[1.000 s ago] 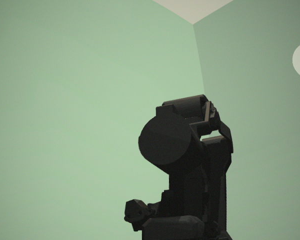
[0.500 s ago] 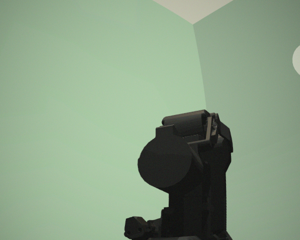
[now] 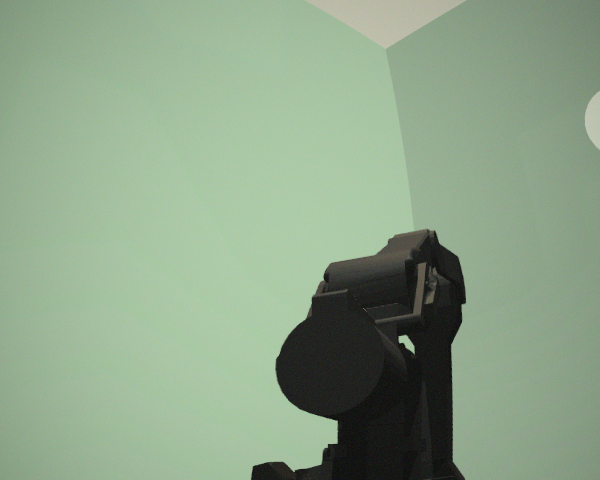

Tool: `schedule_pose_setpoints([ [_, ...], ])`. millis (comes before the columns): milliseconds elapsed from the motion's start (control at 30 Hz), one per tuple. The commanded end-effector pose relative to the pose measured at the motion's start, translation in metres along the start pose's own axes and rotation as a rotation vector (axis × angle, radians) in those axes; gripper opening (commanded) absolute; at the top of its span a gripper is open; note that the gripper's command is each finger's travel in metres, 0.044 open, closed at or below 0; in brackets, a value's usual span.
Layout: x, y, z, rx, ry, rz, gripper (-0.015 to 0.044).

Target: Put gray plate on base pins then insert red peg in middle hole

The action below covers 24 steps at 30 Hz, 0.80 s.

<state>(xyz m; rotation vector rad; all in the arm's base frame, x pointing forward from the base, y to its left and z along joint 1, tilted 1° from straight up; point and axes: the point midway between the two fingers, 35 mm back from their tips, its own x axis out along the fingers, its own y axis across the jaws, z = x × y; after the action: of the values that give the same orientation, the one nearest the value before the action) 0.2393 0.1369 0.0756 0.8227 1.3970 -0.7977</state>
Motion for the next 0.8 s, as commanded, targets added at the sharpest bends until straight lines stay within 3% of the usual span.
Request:
schedule_pose_setpoints([
  [0, 0.0032, -0.0013, -0.0005, 0.004, 0.004, -0.003, 0.0335],
  [433, 0.0032, -0.0013, -0.0005, 0.004, 0.004, -0.003, 0.0],
  [767, 0.0032, -0.0013, -0.0005, 0.004, 0.004, -0.003, 0.0],
])
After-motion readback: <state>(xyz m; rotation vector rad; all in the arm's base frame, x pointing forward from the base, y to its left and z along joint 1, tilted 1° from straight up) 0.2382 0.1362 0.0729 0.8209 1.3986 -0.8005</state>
